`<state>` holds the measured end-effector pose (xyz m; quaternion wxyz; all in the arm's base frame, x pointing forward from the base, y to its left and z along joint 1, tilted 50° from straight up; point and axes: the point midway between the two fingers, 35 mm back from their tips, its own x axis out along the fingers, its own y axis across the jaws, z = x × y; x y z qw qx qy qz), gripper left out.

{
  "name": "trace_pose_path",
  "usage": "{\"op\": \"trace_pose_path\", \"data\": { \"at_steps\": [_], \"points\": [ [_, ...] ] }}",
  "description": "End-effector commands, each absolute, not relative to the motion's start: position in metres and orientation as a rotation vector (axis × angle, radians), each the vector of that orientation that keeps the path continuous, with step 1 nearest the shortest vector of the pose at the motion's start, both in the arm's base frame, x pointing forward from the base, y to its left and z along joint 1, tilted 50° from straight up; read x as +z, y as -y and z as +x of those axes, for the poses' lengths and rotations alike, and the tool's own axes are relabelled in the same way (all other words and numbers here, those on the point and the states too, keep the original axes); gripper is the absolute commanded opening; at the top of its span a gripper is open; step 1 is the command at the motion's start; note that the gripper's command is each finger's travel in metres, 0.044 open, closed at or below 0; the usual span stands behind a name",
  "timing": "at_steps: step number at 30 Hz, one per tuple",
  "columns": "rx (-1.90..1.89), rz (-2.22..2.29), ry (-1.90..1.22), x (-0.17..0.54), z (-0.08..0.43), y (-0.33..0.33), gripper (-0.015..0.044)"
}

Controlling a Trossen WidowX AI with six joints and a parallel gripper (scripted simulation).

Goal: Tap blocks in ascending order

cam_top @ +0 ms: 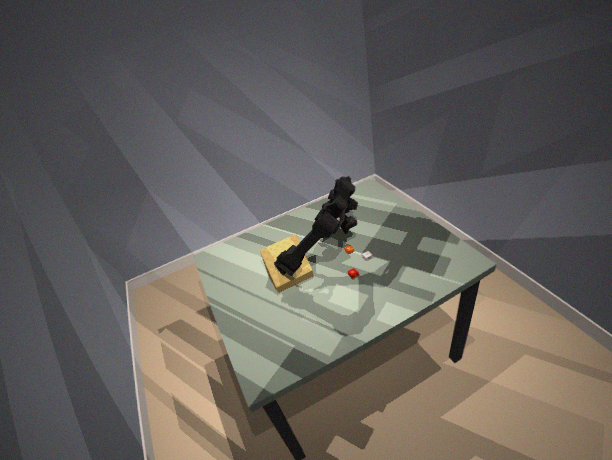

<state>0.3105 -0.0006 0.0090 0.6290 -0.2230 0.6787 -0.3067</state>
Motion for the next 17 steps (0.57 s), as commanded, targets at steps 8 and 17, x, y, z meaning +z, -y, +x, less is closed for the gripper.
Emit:
{"op": "trace_pose_path", "data": {
  "at_steps": [8,17],
  "points": [
    [-0.805,-0.507,-1.546,-0.093,0.283,-0.125,0.0400],
    [-0.821,-0.509,-1.540,-0.103,0.277,-0.134,0.0400]
  ]
}}
